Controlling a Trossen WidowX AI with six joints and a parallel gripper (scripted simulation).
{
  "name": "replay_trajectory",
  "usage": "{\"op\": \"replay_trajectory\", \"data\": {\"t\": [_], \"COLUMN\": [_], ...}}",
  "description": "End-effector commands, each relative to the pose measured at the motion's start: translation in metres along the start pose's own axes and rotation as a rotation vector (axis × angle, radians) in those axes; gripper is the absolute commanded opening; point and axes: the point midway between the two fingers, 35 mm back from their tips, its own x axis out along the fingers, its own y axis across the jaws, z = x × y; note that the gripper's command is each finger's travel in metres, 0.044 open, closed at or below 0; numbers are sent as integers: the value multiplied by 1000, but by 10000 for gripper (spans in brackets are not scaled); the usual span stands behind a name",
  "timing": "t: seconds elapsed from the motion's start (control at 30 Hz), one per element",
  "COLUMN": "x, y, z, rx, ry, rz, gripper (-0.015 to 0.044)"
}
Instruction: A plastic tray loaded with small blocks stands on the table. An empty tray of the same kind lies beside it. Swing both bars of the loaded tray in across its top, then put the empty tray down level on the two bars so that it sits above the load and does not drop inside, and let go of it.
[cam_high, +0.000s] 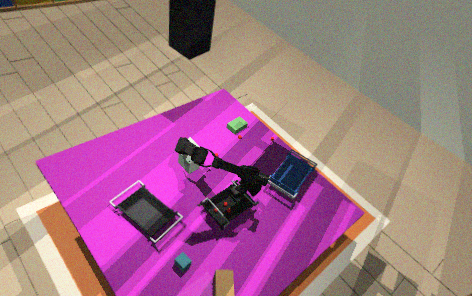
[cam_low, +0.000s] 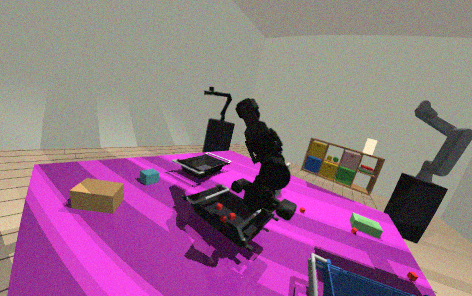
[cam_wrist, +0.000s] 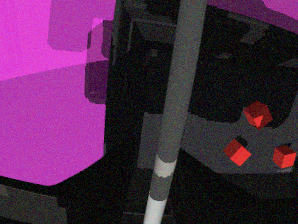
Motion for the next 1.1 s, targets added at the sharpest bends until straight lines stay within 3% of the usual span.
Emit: {"op": "replay_trajectory", "data": {"t": [0.0, 0.17, 0.4, 1.07], "x": [12, 6, -32, -24], "y": [-13, -12, -8, -8], "z": [-2, -1, 0, -1], "rx": [-6, -6, -6, -15], "ry": [4, 3, 4, 2], "rz": [-5, -4, -2, -7], "gripper": [86, 86, 86, 86]}}
